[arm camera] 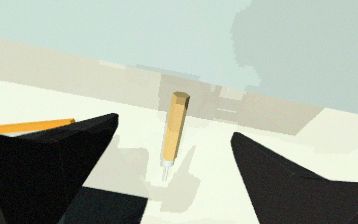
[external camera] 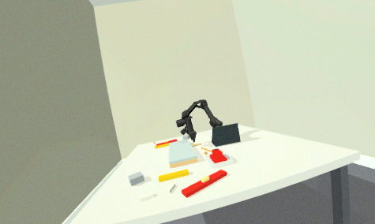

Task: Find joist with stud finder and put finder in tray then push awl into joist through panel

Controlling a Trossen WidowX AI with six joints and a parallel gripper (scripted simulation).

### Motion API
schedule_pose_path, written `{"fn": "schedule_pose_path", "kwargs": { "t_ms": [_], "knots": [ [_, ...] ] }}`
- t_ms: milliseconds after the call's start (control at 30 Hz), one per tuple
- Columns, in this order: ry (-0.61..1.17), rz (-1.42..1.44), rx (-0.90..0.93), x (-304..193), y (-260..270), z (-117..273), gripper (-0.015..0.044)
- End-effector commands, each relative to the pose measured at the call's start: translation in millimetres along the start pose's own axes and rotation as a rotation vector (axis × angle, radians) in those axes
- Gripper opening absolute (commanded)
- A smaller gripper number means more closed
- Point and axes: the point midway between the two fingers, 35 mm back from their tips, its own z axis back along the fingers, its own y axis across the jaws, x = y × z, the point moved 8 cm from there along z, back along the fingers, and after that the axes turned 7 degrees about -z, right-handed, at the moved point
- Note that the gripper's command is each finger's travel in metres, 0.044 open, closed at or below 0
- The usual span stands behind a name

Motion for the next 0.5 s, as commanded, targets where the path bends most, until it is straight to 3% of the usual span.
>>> {"fn": "schedule_pose_path", "kwargs": {
  "t_ms": [0,467],
  "knots": [
    [0.006,0.010,-0.004,-1.3,0.7,-7.6,0.0440],
    [0.005,0.010,-0.005,0.1,0.6,-29.8,0.0440]
  ]
}}
